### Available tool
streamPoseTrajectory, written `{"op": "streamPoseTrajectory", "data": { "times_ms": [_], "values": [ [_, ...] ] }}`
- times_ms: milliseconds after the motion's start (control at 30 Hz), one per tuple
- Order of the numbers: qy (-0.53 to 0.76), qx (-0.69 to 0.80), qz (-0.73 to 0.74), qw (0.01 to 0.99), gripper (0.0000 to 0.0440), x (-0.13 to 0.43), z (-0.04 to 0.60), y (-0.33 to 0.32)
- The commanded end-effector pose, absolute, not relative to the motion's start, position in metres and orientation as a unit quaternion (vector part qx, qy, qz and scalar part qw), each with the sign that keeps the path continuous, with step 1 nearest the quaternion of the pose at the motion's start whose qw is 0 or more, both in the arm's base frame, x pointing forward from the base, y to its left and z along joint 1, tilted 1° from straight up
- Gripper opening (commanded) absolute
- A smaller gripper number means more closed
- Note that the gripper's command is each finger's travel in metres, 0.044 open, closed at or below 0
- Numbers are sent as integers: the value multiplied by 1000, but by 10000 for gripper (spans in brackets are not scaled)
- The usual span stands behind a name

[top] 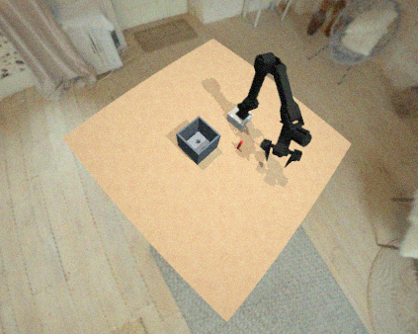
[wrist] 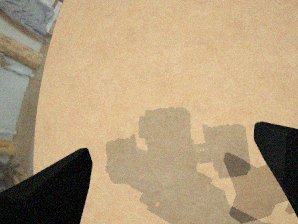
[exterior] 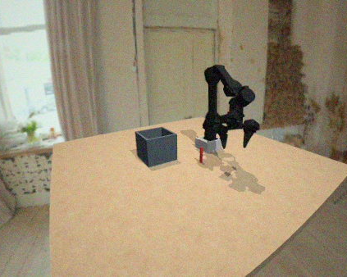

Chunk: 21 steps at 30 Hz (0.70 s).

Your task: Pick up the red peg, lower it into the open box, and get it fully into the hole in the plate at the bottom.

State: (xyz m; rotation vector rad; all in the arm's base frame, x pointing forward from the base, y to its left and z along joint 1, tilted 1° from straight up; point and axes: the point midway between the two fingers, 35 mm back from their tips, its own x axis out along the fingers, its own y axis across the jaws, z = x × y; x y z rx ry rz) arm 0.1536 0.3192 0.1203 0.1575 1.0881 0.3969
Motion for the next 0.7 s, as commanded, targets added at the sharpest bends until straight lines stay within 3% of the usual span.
{"op": "streamPoseTrajectory", "data": {
  "times_ms": [0, 667],
  "values": [
    [529, 98, 150, 830, 440, 162, 120, 308],
    [600, 252, -144, 745, 440, 188, 114, 205]
  ]
}}
